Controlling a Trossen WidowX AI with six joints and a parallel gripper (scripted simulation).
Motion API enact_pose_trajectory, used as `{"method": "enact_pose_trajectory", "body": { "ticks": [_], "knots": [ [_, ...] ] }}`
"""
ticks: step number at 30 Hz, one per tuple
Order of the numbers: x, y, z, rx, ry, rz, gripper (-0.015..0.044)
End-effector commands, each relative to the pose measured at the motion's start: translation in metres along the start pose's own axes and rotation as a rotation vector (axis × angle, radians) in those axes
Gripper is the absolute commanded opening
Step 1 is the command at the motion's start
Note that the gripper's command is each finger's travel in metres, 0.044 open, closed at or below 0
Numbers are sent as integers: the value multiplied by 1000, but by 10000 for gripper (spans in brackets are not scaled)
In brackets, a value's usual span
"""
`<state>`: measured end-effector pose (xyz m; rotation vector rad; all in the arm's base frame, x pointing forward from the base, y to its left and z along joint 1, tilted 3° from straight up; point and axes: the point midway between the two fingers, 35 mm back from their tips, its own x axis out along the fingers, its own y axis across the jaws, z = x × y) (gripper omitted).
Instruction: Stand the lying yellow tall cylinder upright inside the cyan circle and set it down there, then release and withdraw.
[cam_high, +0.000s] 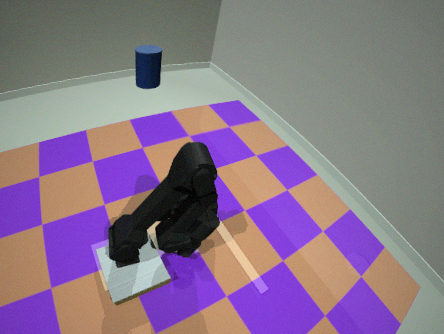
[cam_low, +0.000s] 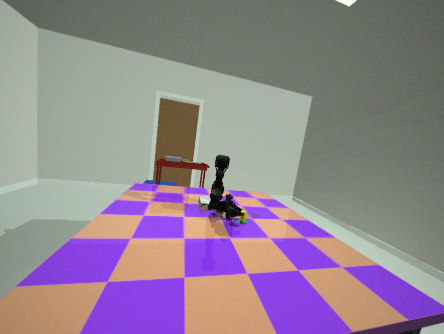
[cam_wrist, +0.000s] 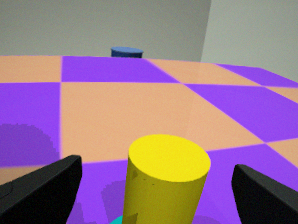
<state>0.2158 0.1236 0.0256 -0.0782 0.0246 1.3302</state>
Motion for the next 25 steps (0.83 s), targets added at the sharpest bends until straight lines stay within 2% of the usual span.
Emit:
{"method": "enact_pose_trajectory", "body": {
  "ticks": [1,7,25],
  "knots": [
    [0,-1,0,-8,2,-4,400],
    [0,-3,4,-5,1,-5,400],
    [-6,-15,55,40,-11,-14,400]
  ]
}}
